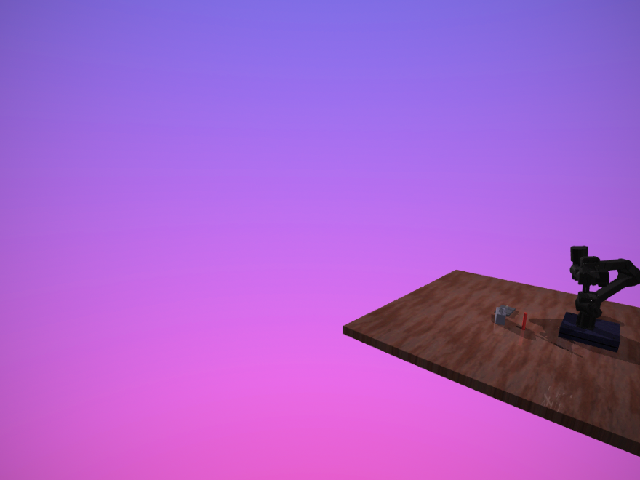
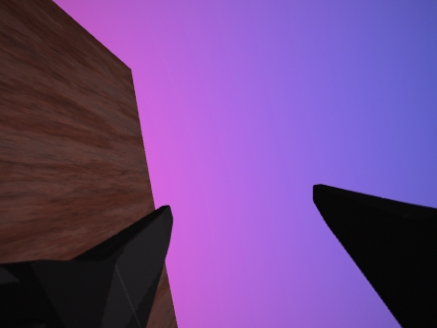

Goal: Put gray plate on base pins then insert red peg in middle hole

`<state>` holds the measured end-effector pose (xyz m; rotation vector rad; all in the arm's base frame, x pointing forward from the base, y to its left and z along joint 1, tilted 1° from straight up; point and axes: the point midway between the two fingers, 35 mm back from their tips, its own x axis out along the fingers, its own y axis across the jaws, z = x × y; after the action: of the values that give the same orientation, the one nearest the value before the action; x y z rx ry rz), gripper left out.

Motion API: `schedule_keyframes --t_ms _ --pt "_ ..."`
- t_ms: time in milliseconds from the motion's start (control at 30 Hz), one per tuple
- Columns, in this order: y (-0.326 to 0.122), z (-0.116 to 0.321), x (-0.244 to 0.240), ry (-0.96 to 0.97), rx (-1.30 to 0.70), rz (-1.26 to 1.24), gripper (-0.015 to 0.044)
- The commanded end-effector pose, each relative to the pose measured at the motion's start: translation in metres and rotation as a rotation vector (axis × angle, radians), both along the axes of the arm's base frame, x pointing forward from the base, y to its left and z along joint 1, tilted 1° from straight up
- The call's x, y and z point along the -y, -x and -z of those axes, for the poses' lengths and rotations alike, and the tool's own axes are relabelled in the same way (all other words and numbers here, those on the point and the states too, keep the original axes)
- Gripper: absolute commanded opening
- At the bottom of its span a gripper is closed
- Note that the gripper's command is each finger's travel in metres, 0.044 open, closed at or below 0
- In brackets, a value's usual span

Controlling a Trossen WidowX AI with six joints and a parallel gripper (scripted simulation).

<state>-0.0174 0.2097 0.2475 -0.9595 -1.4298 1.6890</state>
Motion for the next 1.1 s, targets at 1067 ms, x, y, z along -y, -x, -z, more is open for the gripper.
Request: schedule_keyframes --t_ms 1067 --pt "-0.309 0.063 0.032 0.220 -2.845 1.997 0.0440"
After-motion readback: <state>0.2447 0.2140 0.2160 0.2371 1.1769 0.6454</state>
